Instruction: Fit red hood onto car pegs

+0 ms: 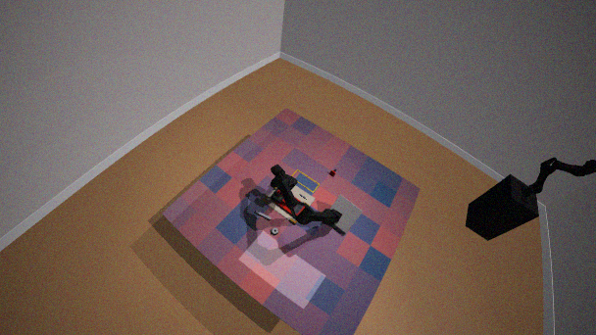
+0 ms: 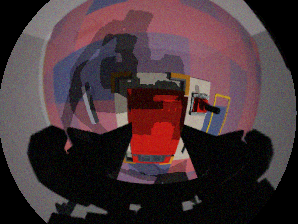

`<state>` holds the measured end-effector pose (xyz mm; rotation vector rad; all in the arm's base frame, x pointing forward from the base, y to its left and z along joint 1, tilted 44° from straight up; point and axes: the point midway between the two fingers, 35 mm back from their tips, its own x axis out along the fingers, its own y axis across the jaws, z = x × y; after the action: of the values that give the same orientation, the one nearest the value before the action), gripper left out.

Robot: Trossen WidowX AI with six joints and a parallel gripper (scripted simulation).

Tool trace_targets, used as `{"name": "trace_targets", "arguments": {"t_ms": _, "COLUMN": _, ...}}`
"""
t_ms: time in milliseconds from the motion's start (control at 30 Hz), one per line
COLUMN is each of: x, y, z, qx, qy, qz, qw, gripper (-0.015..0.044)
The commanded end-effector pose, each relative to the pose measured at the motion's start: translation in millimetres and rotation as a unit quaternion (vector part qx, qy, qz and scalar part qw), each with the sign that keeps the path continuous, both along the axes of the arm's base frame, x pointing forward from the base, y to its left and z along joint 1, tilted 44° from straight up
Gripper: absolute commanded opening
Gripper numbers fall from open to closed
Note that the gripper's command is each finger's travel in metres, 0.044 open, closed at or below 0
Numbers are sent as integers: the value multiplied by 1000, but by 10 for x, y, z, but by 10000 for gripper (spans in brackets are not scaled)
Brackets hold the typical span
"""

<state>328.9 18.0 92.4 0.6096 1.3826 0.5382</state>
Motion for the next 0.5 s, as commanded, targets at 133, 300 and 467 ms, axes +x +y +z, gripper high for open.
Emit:
{"name": "trace_targets", "arguments": {"t_ms": 133, "x": -10, "y": 39, "z": -32, "qx": 3, "qy": 3, "qz": 0, "qw": 1000, "gripper": 0}}
{"name": "trace_targets", "arguments": {"t_ms": 300, "x": -7, "y": 51, "z": -47, "qx": 3, "qy": 3, "qz": 0, "qw": 1000, "gripper": 0}}
{"name": "trace_targets", "arguments": {"t_ms": 467, "x": -6, "y": 54, "z": -50, "qx": 3, "qy": 3, "qz": 0, "qw": 1000, "gripper": 0}}
